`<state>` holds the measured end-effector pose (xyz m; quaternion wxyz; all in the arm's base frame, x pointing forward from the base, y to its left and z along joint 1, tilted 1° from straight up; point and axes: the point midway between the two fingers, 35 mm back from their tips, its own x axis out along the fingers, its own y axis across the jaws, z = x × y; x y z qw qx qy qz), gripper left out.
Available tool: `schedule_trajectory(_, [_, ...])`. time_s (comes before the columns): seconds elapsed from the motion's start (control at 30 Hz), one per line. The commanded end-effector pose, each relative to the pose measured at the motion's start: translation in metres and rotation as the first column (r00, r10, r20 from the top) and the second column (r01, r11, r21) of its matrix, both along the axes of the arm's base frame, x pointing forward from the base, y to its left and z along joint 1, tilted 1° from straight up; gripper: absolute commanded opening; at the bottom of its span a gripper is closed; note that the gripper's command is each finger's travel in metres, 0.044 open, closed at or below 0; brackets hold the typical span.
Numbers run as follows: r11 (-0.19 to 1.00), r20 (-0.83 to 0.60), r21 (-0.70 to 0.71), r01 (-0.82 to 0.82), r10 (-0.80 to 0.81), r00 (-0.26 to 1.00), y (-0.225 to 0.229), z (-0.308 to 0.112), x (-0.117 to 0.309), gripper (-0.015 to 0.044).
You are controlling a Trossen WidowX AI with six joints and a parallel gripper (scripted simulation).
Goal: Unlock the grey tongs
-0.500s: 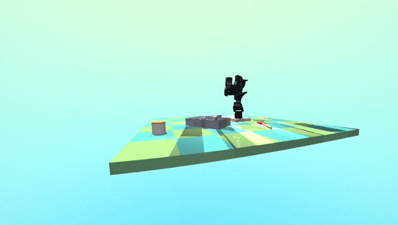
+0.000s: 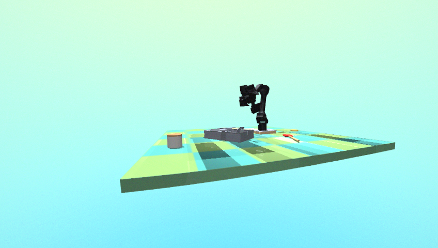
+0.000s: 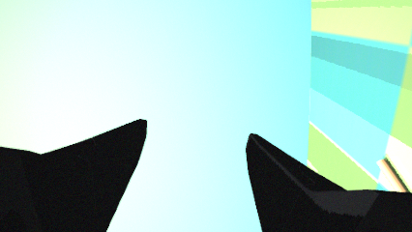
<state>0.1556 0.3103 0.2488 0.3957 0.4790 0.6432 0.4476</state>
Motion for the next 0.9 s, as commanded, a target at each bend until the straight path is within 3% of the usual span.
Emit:
schedule_trajectory(0.0, [0.93, -0.339, -0.308, 0.199, -0.304, 0.89, -0.004, -0.036, 0.07, 0.026])
schedule_trajectory(0.23, [0.792, -0.488, -0.554, 0.257, -0.559, 0.67, -0.026, -0.067, 0.114, 0.026])
schedule_trajectory(0.43, [0.629, -0.517, -0.746, 0.218, -0.754, 0.404, -0.056, -0.094, 0.139, 0.026])
schedule_trajectory(0.63, [0.449, -0.439, -0.888, 0.098, -0.892, 0.113, -0.093, -0.116, 0.152, 0.026])
schedule_trajectory(0.87, [0.259, -0.237, -0.96, -0.11, -0.955, -0.177, -0.139, -0.13, 0.152, 0.026])
